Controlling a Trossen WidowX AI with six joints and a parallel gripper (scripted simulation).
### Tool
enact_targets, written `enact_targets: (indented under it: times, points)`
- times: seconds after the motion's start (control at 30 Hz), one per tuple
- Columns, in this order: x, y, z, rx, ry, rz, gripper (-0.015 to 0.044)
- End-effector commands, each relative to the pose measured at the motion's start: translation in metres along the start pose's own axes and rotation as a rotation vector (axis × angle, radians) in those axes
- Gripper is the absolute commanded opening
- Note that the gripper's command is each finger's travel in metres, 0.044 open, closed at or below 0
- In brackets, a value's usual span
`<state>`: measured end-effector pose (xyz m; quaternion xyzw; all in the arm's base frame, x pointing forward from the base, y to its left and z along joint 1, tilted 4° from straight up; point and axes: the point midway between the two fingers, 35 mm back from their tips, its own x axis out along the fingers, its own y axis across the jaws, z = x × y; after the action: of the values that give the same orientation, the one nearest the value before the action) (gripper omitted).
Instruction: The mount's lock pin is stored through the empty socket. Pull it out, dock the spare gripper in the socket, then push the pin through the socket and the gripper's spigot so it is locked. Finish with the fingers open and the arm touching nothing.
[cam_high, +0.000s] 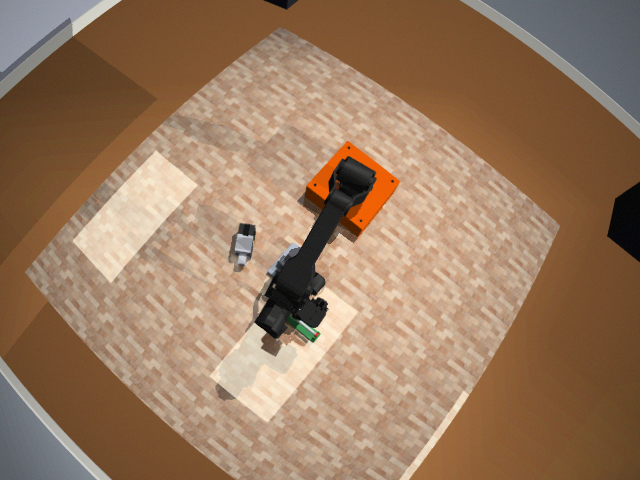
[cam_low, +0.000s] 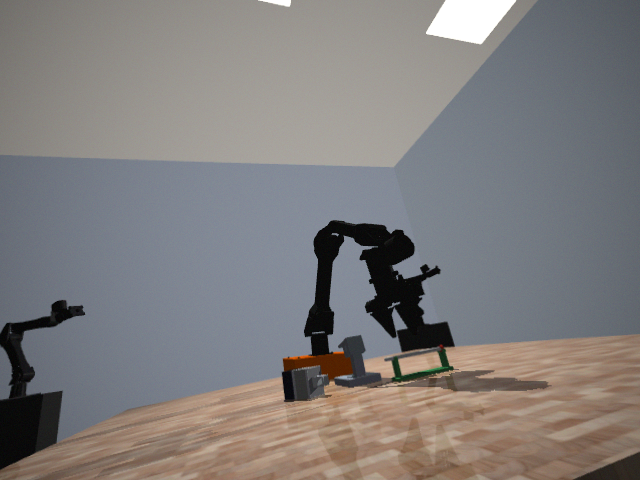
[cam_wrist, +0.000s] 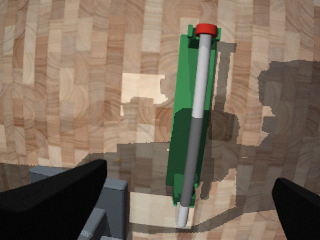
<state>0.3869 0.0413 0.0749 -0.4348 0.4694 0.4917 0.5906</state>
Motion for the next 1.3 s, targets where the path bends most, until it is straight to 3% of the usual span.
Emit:
enact_targets:
  times: [0.0, 0.4, 0.7, 0.8, 1.27]
  points:
    - [-0.011, 0.0, 0.001, 0.0, 0.0, 0.0, 0.044]
    - [-0.027, -0.001, 0.004, 0.002, 0.0, 0.001, 0.044]
    - [-0.081, 0.0, 0.01, 0.002, 0.0, -0.001, 0.044]
    - [-0.072, -0.002, 0.007, 0.013, -0.007, -0.009, 0.044]
    - [-0.069, 0.026, -0.152, 0.597, -0.526, -0.256, 0.044]
